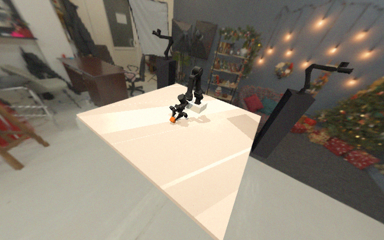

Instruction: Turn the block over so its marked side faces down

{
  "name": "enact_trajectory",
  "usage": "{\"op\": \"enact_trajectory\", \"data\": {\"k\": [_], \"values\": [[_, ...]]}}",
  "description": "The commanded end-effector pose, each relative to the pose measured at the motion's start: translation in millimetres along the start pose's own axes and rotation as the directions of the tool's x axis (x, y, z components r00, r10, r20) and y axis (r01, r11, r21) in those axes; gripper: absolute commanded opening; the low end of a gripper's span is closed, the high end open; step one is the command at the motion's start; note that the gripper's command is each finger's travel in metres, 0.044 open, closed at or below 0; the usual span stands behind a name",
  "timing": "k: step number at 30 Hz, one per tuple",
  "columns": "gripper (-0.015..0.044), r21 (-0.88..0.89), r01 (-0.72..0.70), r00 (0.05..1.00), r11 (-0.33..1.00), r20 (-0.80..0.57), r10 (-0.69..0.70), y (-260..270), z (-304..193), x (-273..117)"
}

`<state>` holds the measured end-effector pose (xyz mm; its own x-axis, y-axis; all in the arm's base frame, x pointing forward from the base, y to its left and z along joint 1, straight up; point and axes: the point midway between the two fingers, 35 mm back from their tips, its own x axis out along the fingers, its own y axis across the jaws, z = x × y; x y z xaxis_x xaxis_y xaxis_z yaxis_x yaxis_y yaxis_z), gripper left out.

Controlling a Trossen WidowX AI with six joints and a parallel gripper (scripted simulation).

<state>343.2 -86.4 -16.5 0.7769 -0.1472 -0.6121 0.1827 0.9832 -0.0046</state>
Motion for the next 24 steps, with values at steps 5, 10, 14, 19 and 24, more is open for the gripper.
{"op": "enact_trajectory", "data": {"k": [5,10,14,19,24], "values": [[0.0000,0.007,-0.004,0.998,1.000,0.060,0.004,1.5,-16.3,-5.0],[0.0000,0.005,-0.004,0.992,1.000,0.125,0.004,2.1,-17.1,-12.2],[0.0000,0.005,-0.004,0.989,1.000,0.147,0.004,2.3,-16.9,-15.1],[0.0000,0.005,-0.004,0.986,1.000,0.167,0.004,2.3,-14.9,-17.1],[0.0000,0.005,-0.004,0.986,1.000,0.167,0.004,2.3,-14.9,-17.1]]}}
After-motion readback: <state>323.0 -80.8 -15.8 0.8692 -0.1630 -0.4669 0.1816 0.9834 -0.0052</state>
